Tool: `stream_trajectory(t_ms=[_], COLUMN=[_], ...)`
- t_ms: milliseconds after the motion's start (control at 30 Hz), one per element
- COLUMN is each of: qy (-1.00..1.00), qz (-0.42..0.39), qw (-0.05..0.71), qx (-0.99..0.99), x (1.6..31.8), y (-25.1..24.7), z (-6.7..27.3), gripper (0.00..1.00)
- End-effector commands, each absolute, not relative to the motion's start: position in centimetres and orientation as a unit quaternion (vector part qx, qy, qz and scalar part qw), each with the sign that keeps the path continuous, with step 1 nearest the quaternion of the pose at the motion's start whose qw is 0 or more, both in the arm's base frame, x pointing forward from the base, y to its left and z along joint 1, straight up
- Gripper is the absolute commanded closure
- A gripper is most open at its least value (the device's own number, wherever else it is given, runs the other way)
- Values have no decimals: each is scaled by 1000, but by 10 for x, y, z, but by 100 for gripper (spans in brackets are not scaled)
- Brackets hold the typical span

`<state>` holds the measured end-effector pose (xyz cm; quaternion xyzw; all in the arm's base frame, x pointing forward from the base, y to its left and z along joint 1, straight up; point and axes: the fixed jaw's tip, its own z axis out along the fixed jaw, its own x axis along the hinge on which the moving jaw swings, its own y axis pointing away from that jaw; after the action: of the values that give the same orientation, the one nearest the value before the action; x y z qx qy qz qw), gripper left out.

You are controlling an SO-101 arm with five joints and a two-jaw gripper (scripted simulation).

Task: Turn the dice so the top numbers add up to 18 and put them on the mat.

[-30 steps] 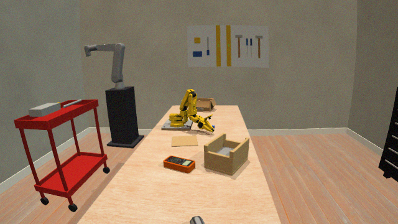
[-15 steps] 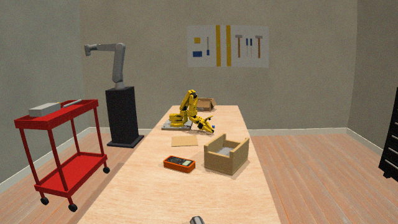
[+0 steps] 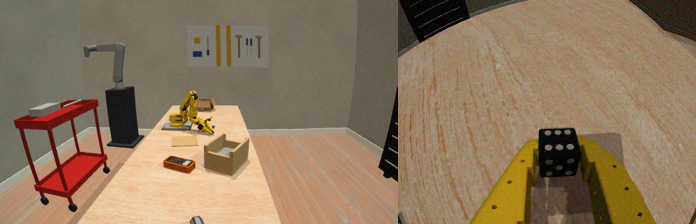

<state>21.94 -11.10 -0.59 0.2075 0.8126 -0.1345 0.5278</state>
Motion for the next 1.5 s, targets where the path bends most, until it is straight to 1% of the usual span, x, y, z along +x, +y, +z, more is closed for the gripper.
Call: stream_trajectory(t_ms=[0, 1467], qy=[811, 811], qz=[-139, -139], qw=[530, 530], qx=[206, 206], x=[219, 219], y=[-113, -113], z=[-6, -12], gripper=[100, 100])
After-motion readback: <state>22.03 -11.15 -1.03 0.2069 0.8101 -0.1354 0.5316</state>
